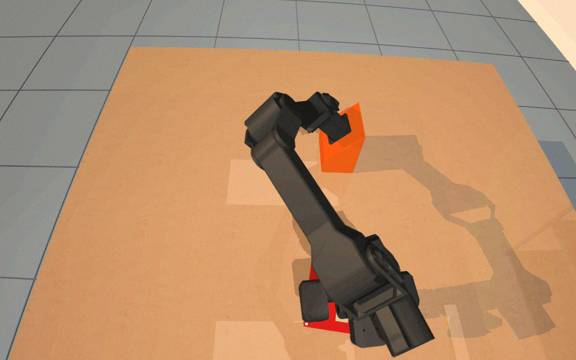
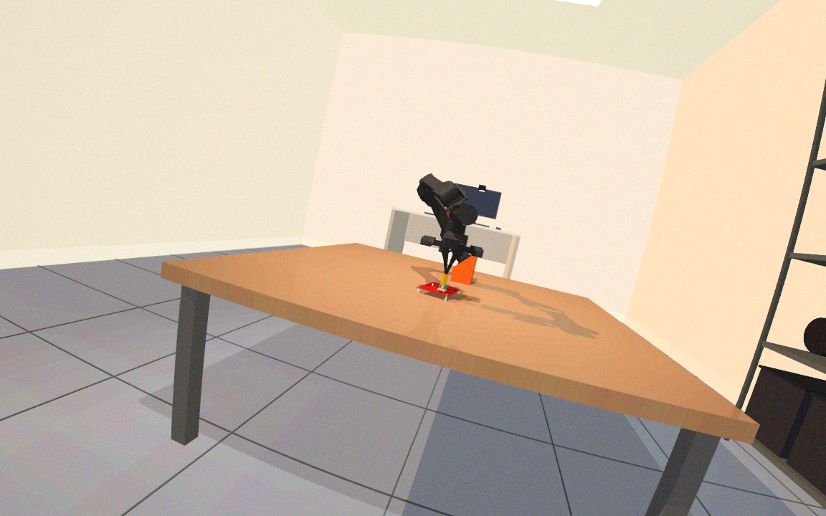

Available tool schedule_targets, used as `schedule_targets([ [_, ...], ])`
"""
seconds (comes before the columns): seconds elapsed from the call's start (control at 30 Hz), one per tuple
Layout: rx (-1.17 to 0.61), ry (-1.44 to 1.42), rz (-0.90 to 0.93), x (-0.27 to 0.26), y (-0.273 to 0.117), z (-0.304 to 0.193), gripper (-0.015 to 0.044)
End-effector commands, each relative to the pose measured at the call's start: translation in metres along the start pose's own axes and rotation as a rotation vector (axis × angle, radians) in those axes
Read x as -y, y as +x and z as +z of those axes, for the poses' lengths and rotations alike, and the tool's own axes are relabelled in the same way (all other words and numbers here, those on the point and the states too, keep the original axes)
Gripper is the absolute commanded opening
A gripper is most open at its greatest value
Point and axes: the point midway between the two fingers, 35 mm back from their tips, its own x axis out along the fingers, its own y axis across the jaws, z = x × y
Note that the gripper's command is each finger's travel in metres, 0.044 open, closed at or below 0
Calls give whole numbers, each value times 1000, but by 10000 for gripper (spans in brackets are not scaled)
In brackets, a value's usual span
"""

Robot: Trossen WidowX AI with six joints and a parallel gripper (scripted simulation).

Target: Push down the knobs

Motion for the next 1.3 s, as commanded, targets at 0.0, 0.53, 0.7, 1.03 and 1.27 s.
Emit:
schedule_targets([
  [0.0, -4, -6, -5, 1, 3, -1, 0],
  [0.53, -4, -6, -5, 1, 1, -1, 0],
  [0.7, -4, -6, -5, 1, 2, -1, 0],
  [1.03, -4, -6, -5, 1, 3, -1, 0],
  [1.27, -4, -6, -5, 1, 4, -1, 0],
])
